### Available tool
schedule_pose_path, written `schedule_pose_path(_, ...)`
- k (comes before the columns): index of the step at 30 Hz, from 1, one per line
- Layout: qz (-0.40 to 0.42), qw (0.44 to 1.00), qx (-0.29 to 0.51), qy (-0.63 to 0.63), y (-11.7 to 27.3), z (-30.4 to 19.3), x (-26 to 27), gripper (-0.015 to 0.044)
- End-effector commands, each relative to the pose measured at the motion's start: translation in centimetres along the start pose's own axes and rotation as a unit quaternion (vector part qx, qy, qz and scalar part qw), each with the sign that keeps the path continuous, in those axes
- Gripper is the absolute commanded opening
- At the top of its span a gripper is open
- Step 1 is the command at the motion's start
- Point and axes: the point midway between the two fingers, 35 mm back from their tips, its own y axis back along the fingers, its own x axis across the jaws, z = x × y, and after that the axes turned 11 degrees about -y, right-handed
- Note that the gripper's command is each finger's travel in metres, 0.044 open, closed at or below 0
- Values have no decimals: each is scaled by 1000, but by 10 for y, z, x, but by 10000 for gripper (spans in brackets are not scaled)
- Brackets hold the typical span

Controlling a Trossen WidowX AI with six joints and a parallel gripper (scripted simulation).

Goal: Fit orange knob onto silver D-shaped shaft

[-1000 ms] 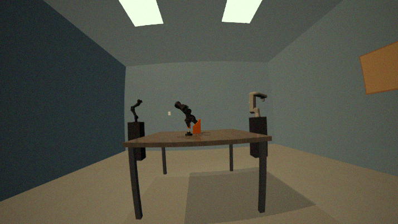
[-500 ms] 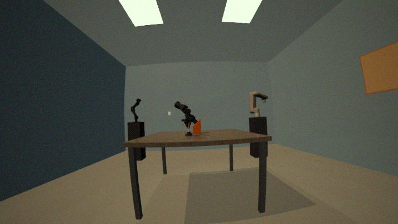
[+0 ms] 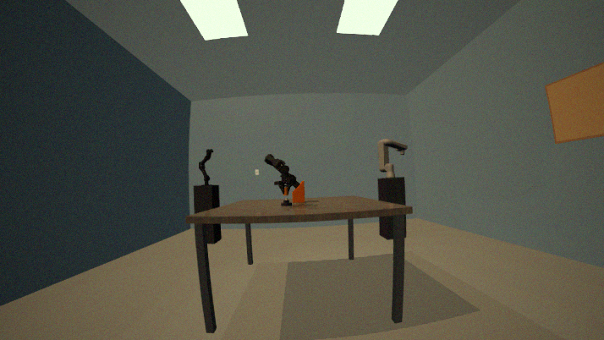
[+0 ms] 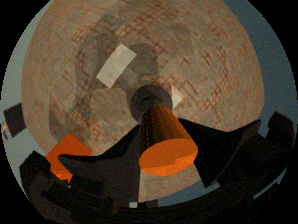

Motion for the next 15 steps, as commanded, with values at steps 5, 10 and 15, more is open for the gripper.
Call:
schedule_pose_path(5,0,1000,5,1,-21,-2,3,0)
schedule_pose_path(10,0,1000,5,0,-20,-2,2,0)
schedule_pose_path(15,0,1000,5,-2,-18,-2,4,0)
